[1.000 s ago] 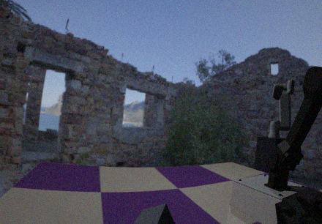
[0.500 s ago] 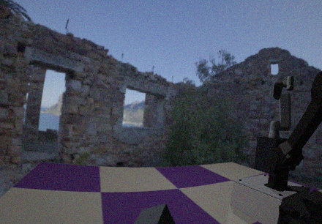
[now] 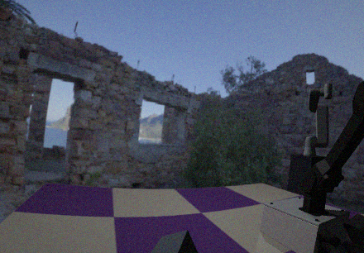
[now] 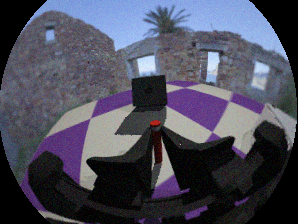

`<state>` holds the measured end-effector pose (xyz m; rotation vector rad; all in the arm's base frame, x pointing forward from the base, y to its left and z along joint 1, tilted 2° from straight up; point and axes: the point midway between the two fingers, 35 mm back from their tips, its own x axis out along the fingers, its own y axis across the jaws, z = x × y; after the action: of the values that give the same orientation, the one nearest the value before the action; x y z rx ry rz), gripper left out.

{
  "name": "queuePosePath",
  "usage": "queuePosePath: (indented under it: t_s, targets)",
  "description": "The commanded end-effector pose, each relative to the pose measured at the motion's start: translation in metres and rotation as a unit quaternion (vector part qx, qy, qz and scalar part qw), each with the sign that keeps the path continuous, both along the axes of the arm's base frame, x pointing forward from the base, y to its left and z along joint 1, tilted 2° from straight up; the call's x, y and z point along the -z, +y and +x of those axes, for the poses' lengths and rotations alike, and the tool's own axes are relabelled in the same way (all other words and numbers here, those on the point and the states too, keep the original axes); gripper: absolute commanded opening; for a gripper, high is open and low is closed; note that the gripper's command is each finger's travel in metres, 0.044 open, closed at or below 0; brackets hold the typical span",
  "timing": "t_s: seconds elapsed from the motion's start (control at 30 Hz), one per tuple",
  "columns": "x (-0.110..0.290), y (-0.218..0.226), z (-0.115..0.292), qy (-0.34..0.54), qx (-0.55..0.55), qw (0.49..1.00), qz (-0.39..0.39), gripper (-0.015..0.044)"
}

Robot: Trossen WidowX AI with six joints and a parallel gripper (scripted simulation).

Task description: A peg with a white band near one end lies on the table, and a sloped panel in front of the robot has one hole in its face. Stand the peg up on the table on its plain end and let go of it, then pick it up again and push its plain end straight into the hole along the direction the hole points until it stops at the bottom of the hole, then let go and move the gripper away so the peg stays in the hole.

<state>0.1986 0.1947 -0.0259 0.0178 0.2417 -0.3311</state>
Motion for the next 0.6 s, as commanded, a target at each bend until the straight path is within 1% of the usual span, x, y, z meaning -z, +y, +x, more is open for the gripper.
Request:
queuePosePath:
  t_s: [0.0, 0.57]
  targets:
    - [0.0018, 0.0000, 0.0000, 0.000, 0.000, 1.000, 0.000, 0.0049]
    - [0.0043, -0.0002, -0.0025, 0.001, -0.001, 1.000, -0.005, 0.0049]
